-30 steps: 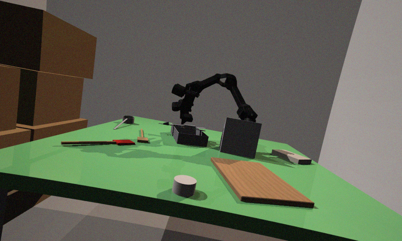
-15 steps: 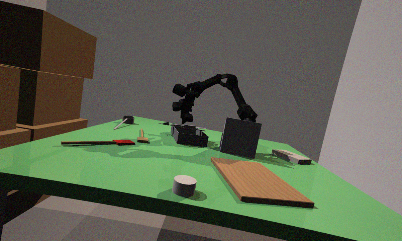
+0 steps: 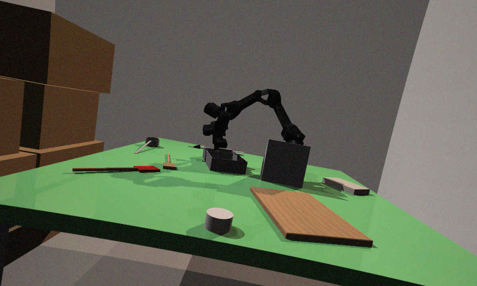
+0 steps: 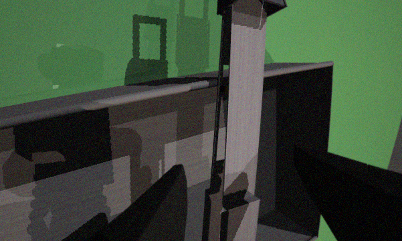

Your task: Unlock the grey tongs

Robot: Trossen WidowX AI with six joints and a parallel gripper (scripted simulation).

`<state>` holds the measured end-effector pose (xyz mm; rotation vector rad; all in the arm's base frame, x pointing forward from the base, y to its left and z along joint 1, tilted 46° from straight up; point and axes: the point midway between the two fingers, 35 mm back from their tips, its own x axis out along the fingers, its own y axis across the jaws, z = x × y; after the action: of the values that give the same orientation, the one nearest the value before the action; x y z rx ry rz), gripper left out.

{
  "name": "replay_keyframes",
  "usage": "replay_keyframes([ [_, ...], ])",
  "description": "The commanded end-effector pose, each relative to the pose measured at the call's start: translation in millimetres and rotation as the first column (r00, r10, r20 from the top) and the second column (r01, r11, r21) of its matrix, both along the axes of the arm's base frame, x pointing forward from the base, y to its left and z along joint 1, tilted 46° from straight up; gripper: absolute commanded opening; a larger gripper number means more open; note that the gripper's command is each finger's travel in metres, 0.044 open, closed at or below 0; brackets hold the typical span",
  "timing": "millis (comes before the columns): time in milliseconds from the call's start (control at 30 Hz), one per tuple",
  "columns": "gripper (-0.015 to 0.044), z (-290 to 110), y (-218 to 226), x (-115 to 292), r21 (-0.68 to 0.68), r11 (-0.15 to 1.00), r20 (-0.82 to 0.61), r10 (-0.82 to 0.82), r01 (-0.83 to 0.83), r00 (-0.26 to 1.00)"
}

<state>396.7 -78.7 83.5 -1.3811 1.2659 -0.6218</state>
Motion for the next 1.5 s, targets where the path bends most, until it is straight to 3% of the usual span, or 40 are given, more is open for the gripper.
replay_keyframes([
  [0, 0.026, -4.0, -5.8, 1.1, 0.002, 1.0, -0.009, 0.001, -0.001, 1.0],
  [1100, 0.026, -13.1, -53.7, 13.2, -0.016, 1.0, -0.004, 0.007, -0.007, 1.0],
  [1167, 0.0208, -11.3, -51.1, 13.7, -0.014, 1.0, 0.003, 0.003, -0.003, 1.0],
  [1467, 0.0147, -11.3, -51.1, 13.7, -0.014, 1.0, 0.003, 0.003, -0.003, 1.0],
])
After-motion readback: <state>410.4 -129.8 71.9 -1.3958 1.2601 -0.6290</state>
